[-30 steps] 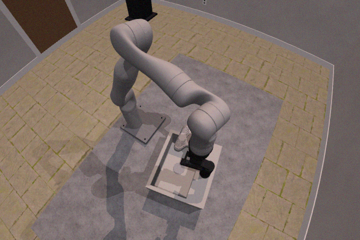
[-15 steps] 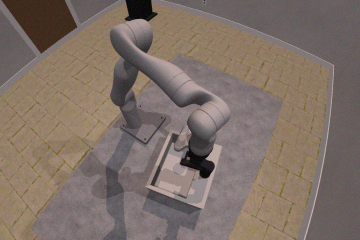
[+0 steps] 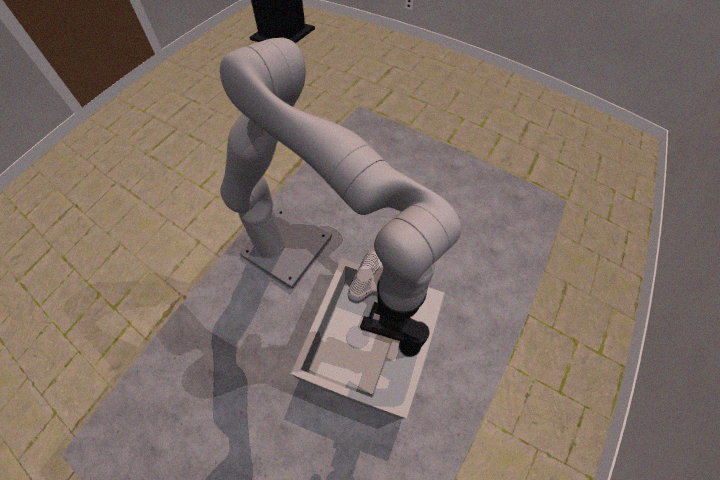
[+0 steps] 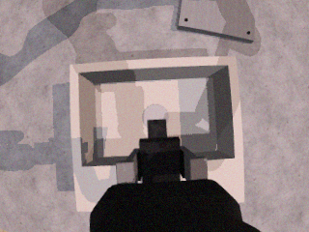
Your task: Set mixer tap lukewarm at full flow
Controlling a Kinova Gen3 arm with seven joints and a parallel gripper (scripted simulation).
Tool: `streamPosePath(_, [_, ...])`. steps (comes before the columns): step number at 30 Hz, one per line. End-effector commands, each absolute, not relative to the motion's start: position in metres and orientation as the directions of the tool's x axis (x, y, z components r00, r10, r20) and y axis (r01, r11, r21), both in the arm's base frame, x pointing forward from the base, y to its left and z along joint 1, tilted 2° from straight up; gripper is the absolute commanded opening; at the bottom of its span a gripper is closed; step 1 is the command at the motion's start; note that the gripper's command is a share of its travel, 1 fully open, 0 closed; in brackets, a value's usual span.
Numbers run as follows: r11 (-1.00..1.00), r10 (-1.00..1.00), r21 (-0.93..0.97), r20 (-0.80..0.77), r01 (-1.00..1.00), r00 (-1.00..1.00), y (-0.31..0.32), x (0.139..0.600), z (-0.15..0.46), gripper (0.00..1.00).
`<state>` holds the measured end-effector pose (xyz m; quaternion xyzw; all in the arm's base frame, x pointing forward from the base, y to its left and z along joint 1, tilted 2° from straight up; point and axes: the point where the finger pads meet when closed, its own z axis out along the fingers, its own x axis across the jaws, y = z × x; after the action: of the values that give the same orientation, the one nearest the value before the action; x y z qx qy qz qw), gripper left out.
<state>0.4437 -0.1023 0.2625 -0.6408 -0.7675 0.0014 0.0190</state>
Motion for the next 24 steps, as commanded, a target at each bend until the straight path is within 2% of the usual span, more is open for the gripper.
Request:
streamPosePath(1, [0.179,0.984,-0.024,0.027,0.984,-0.178,-0.1025,0.4440,0.2633,0.00])
streamPosePath(24, [0.179,0.984,-0.024,0.027,0.984,-0.178,-0.1018,0.4490,0.2715,0.00])
